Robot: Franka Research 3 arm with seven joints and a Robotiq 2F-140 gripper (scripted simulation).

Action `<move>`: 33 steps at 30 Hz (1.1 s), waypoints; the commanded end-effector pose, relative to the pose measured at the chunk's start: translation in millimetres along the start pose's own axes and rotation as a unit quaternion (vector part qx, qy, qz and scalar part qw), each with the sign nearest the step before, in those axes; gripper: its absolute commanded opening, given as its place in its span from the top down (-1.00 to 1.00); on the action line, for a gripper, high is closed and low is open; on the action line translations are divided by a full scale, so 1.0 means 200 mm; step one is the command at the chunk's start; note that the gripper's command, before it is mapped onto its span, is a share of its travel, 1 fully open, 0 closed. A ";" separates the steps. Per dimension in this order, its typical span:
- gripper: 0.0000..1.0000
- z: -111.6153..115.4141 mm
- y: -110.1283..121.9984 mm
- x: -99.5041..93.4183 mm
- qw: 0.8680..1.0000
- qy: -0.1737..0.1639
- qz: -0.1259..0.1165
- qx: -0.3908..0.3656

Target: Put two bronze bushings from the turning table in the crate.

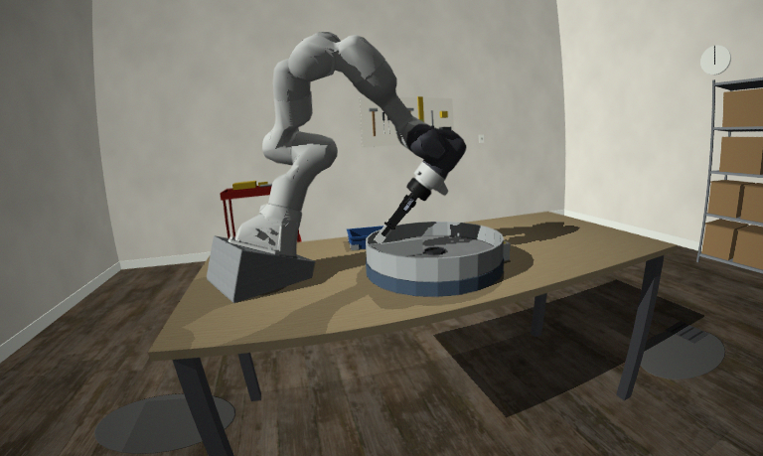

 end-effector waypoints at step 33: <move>1.00 -0.28 -0.32 -0.16 1.000 0.002 0.000 0.003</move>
Point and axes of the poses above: the point where the finger pads meet when closed, its own x axis out along the fingers, its own y axis across the jaws, z = x × y, the point moved 7 cm from there along -x, back along the fingers, and after that the axes turned 15 degrees about -x, right-handed, at the moved point
